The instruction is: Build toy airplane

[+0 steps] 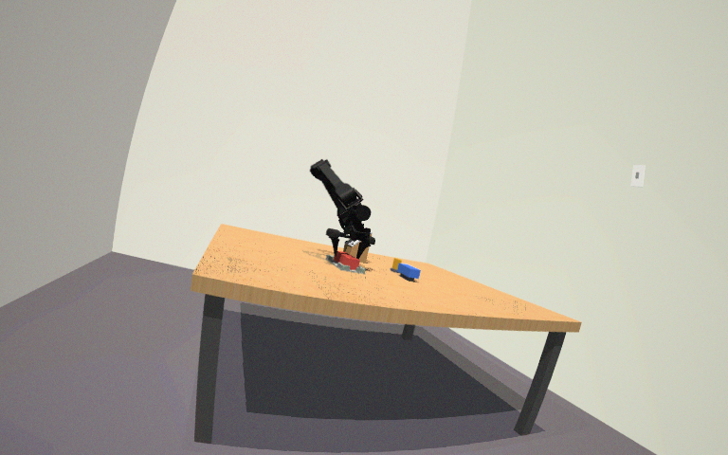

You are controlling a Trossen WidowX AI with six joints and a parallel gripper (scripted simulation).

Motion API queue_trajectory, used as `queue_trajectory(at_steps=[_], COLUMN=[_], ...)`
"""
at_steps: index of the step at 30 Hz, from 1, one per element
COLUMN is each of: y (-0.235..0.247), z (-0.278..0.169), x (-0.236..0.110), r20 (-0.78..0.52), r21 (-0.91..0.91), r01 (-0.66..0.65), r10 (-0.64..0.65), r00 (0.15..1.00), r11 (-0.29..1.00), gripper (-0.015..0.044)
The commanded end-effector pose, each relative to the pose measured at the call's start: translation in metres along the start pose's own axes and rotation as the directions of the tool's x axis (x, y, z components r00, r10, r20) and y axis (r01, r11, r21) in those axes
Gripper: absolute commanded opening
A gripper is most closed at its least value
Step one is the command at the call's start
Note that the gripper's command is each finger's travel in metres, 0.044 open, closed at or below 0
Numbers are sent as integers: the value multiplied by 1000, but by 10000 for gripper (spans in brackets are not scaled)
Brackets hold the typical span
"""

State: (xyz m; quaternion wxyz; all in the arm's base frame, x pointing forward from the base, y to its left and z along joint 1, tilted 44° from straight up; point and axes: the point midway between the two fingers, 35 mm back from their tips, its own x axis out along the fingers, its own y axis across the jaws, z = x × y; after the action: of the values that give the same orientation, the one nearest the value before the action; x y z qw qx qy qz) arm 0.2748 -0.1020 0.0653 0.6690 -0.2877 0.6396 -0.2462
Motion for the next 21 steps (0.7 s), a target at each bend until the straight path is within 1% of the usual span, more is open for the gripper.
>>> queue_trajectory(at_steps=[1,4,6,12,15,18,21], y=[2,3,1,4,5,5,21], z=[6,5,2,3,5,5,17], x=[-24,-78,-101,-105,-101,-101,-102], r20=[9,6,4,4,4,4,6], r21=[3,-2,-4,-4,76,87,86], r01=[-8,-10,-4,-3,-3,-3,-9], r10=[8,10,4,3,3,3,9], r00=[1000,1000,1000,1000,1000,1000,1000], r11=[1000,1000,1000,1000,997,996,996], gripper=[440,440,440,440,440,440,440])
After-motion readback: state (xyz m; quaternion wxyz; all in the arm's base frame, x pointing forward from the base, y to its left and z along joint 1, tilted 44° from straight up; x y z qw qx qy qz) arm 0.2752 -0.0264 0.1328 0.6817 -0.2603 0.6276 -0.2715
